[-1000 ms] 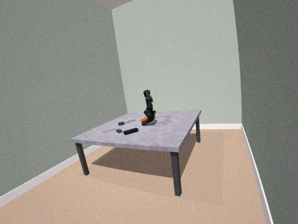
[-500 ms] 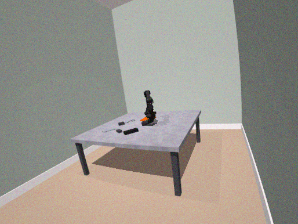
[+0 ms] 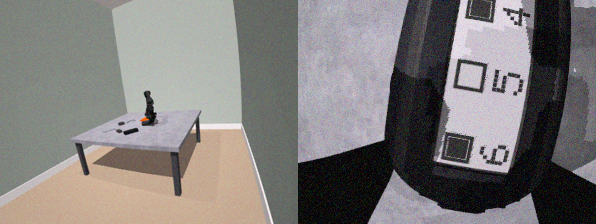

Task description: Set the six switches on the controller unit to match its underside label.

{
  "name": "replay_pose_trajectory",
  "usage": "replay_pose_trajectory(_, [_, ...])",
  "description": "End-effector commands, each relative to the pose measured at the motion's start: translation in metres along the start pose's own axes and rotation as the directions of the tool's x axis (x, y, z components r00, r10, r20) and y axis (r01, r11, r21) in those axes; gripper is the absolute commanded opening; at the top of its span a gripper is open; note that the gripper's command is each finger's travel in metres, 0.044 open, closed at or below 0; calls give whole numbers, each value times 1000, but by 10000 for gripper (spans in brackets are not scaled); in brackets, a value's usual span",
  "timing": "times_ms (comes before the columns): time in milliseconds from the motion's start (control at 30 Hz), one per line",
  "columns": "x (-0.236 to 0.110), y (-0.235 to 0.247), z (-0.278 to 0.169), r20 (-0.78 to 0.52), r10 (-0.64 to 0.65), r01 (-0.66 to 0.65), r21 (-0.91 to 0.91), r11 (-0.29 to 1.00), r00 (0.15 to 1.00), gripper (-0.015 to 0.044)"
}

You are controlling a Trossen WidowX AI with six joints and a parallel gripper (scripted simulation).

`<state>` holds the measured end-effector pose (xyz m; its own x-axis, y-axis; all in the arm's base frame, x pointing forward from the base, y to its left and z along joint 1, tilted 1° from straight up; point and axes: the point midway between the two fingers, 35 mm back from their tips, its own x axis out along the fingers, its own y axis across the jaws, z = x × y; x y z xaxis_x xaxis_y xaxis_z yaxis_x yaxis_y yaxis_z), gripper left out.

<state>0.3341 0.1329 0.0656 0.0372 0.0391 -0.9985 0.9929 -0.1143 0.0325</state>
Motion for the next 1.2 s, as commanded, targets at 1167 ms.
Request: replay_pose_trajectory(1167, [24, -2, -1, 9, -10, 10, 5, 1000, 1000, 336])
